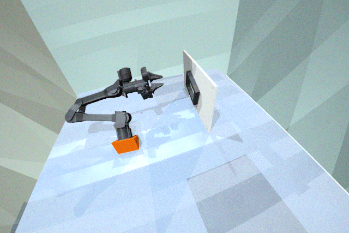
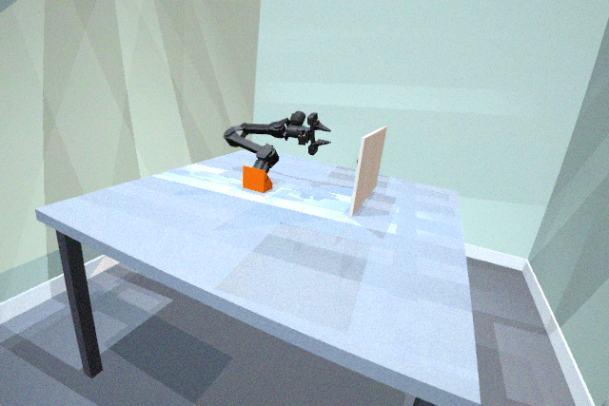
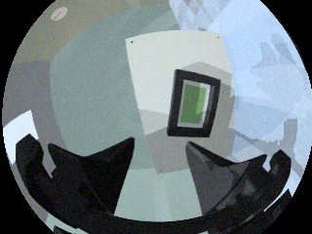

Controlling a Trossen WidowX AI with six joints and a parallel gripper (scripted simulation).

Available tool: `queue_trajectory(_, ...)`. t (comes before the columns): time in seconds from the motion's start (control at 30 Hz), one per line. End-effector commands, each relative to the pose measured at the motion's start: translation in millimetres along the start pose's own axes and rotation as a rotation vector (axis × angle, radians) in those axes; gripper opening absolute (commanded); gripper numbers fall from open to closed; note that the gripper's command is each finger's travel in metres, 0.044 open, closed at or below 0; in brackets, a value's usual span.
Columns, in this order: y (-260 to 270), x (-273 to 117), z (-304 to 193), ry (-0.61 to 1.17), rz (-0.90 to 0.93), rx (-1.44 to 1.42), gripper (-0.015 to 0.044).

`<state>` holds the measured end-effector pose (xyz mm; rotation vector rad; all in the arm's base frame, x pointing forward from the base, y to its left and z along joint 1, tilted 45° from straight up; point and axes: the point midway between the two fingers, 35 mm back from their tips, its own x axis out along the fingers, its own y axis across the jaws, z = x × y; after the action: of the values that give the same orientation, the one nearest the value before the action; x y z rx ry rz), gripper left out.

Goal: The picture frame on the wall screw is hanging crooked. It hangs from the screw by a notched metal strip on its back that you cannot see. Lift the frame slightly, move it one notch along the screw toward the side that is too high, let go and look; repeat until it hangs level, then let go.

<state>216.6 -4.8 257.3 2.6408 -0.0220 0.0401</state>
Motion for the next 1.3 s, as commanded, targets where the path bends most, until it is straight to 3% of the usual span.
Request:
queue_trajectory(0.0, -20.6, 24.2, 10.7, -0.020, -0.015, 0.008, 0.0260)
queue_trajectory(0.8, -37.1, 43.1, 12.7, -0.018, -0.015, 0.010, 0.0260)
queue_trajectory(1.27, -38.5, 120.4, 14.8, -0.015, -0.014, 0.010, 0.0260)
